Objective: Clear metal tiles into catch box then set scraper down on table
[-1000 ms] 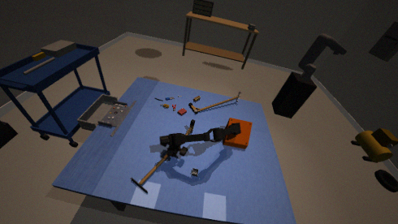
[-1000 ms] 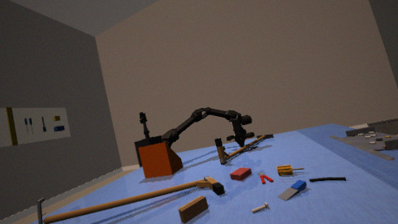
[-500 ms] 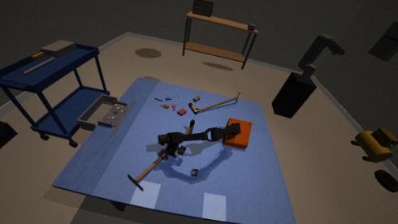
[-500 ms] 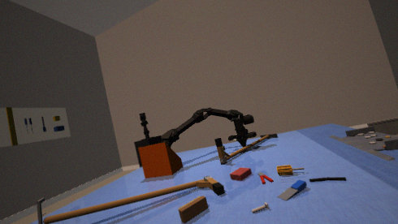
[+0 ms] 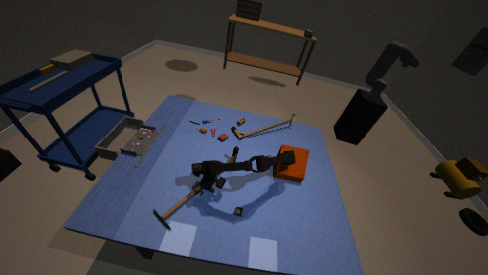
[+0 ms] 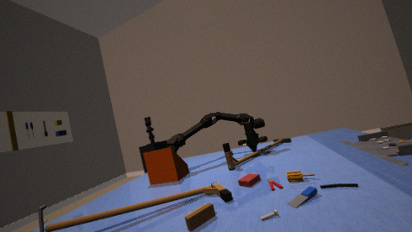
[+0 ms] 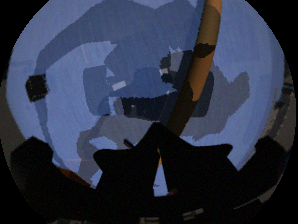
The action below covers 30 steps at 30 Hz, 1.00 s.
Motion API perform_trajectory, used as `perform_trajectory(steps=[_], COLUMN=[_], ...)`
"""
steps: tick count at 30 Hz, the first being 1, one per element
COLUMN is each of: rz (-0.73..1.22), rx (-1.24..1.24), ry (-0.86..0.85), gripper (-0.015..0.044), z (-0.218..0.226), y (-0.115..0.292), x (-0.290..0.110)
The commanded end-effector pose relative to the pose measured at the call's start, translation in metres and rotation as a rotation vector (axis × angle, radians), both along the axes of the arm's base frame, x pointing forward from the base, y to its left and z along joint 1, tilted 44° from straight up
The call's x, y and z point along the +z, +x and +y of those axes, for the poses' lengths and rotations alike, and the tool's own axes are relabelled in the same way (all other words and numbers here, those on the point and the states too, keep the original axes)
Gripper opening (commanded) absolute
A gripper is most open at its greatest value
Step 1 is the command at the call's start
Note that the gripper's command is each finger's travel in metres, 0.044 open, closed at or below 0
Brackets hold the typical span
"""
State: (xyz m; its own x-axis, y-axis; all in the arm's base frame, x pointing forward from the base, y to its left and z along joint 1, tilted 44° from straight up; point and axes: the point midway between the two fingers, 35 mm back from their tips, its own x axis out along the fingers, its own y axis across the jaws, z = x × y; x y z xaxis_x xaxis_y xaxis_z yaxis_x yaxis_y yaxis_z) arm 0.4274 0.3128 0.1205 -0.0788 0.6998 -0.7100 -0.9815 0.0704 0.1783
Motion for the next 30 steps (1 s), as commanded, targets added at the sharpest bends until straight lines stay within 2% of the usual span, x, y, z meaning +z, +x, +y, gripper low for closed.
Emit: perform_trajectory(steps=[1, 5, 25, 30], rz=[-0.001, -0.001, -0.032, 0.017], rx=[0.002, 0.002, 0.011, -0.059], ry=[0.001, 0.001, 0.008, 0.017], gripper=[0.0000, 0.0000, 0.0000, 0.0000], z=[-0.001, -0.002, -0.043, -0.050], y=[0.005, 0.008, 0.011, 0.009], x=[-0.003, -0.005, 0.042, 0.051])
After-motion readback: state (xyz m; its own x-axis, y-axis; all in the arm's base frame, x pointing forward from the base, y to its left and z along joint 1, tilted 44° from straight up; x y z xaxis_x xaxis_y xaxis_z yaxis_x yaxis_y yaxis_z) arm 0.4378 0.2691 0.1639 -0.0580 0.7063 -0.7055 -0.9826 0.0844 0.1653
